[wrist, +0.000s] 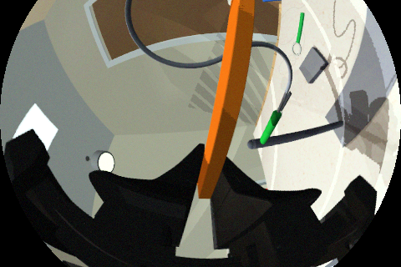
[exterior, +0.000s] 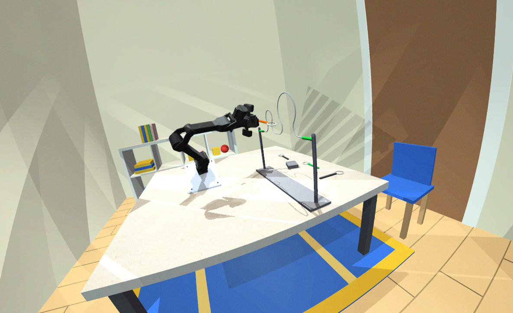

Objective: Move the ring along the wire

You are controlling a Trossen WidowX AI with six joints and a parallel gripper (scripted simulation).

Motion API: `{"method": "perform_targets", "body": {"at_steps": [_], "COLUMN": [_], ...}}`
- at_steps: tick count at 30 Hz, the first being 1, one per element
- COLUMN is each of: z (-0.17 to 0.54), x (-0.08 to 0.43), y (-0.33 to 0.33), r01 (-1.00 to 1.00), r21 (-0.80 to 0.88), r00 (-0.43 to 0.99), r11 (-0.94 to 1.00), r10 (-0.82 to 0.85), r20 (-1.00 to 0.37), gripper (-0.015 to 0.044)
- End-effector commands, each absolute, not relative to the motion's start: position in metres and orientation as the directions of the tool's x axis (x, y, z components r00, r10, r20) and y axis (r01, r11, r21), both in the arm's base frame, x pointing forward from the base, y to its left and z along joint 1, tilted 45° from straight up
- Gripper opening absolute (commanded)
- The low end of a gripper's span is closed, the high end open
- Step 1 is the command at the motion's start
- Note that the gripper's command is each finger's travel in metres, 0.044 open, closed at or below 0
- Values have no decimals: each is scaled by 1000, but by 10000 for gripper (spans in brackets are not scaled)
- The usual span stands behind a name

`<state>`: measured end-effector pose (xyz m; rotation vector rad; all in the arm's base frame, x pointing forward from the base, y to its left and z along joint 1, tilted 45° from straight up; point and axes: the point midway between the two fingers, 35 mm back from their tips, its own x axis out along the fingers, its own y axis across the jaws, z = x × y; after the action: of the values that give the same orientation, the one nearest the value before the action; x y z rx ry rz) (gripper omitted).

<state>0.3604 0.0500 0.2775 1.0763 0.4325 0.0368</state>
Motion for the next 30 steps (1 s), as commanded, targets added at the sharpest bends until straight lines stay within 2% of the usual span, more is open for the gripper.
{"method": "perform_targets", "body": {"at_steps": [1, 16, 30], "z": [287, 299, 296], "x": [360, 361, 360], "y": [53, 56, 53], "r01": [160, 156, 175], "r21": [872, 886, 814], "r00": [920, 921, 915], "r11": [462, 437, 554], "r10": [250, 259, 213], "r20": [-301, -290, -342], "gripper": [-150, -150, -150]}}
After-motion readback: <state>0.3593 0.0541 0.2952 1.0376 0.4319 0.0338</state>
